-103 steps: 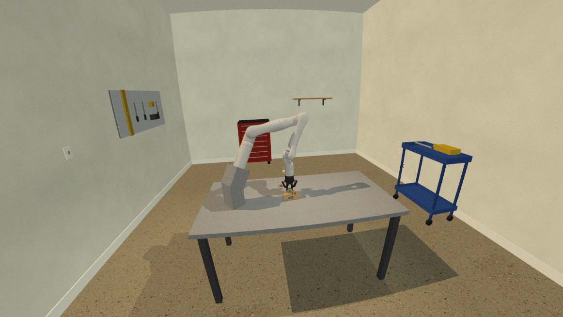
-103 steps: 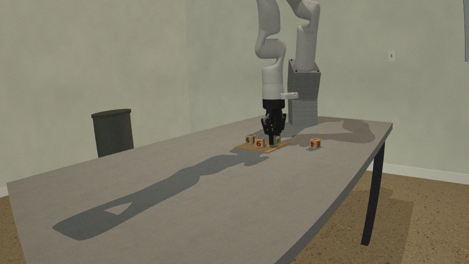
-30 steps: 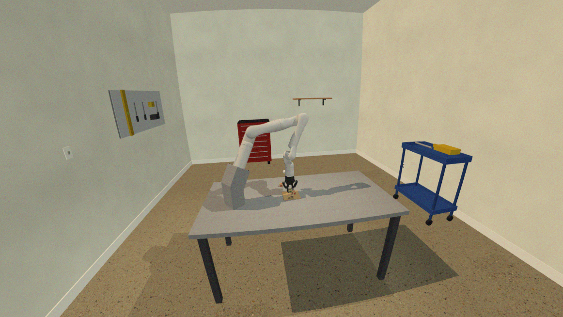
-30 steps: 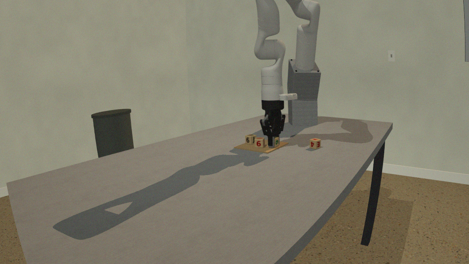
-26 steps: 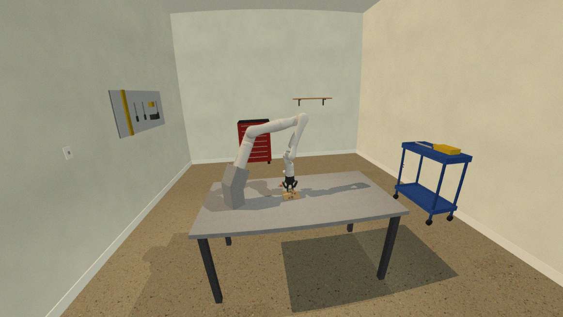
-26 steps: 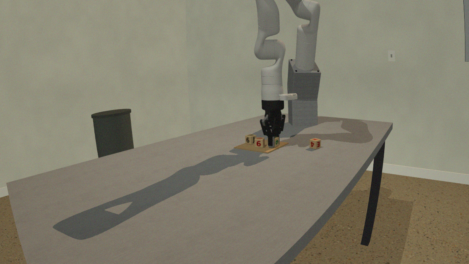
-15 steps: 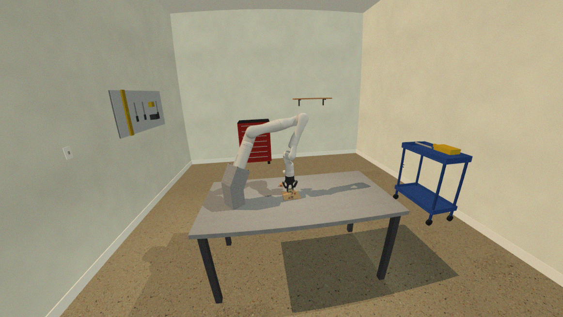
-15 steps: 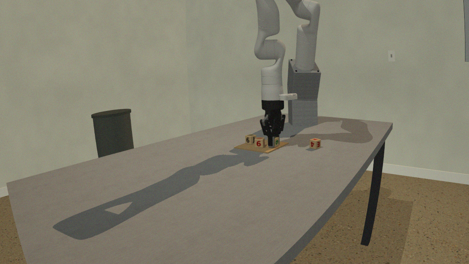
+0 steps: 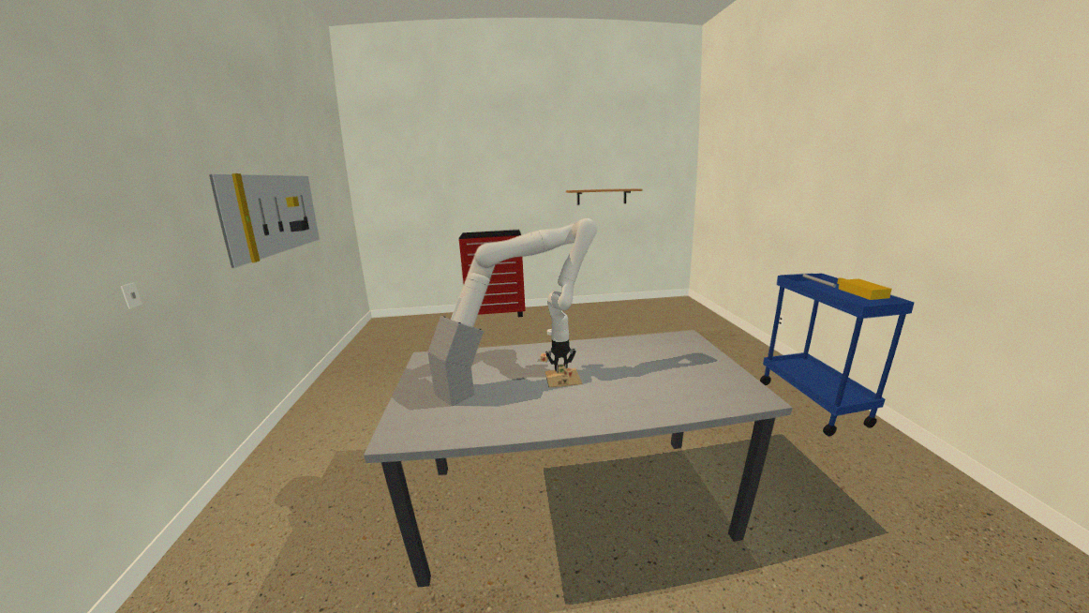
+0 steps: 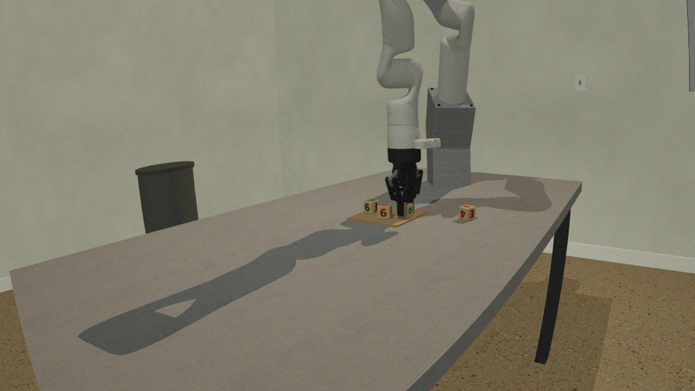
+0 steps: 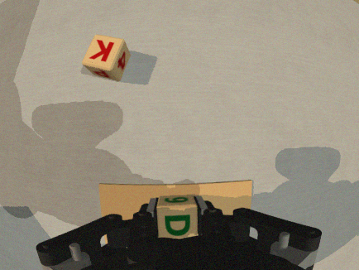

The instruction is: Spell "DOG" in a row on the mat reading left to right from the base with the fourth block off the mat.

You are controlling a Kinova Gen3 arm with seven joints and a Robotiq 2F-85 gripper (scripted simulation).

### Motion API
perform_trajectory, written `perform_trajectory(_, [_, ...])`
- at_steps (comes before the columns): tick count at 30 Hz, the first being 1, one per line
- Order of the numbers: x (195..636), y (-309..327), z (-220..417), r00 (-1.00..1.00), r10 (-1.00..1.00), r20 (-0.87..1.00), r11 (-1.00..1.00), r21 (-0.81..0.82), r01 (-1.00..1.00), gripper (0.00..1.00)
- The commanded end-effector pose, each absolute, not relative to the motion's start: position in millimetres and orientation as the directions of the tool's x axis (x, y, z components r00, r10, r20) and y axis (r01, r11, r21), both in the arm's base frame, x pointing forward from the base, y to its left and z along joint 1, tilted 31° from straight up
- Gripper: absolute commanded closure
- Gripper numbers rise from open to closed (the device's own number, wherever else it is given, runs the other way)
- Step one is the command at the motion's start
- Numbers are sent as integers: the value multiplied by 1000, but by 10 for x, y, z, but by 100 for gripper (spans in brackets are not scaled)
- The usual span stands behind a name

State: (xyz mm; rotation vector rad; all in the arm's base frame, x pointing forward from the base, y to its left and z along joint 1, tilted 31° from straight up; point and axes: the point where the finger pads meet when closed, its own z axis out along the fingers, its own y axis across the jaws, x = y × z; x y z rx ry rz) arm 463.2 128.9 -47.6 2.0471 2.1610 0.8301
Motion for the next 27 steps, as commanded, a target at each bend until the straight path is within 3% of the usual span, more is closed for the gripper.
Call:
perform_trajectory(1, [4641,1298,-475,-122,939,321,-22,411,912,74])
perform_trajectory(14, [4641,1298,-475,-122,939,321,-22,410,912,54])
perform_trajectory(27, [4634,1294,-461,-122,939,321,-22,411,912,54])
